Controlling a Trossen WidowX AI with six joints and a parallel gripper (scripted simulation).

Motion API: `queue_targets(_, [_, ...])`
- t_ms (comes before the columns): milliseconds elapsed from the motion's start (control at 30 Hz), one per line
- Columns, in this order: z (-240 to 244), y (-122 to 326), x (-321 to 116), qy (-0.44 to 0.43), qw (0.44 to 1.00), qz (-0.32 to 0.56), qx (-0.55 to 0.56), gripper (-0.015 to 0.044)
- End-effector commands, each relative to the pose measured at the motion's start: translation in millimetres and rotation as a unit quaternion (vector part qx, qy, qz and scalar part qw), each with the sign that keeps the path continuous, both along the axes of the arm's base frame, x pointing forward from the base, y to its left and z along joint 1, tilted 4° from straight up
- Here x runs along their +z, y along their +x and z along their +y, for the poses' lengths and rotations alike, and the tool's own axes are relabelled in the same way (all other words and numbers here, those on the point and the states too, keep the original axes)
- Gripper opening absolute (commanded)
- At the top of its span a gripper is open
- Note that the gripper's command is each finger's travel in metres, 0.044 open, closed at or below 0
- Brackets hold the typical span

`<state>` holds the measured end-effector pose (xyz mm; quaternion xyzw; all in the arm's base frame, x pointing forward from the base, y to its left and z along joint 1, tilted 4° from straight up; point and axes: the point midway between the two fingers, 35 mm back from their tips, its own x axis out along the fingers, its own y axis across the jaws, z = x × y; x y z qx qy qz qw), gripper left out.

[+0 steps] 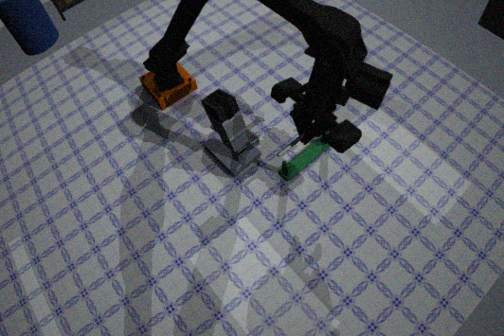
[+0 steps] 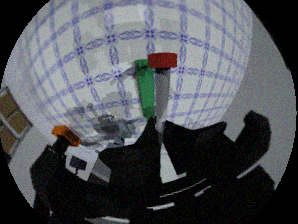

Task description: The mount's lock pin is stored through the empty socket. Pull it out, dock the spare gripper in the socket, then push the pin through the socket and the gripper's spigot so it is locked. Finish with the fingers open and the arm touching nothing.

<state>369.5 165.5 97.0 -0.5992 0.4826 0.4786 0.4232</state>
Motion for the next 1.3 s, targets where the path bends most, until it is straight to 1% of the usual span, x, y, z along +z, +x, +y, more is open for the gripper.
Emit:
queue_targets(0, [0.3,-3.3,1.6,0.000,1.000,-0.001,-0.002,0.0000])
queue_targets(667, [-1.9,-60.9,14.6,0.001,1.000,0.001,0.003,0.0000])
queue_targets(1267, [-11.0,-109.8,17.8,0.001,1.000,0.004,0.009,0.0000])
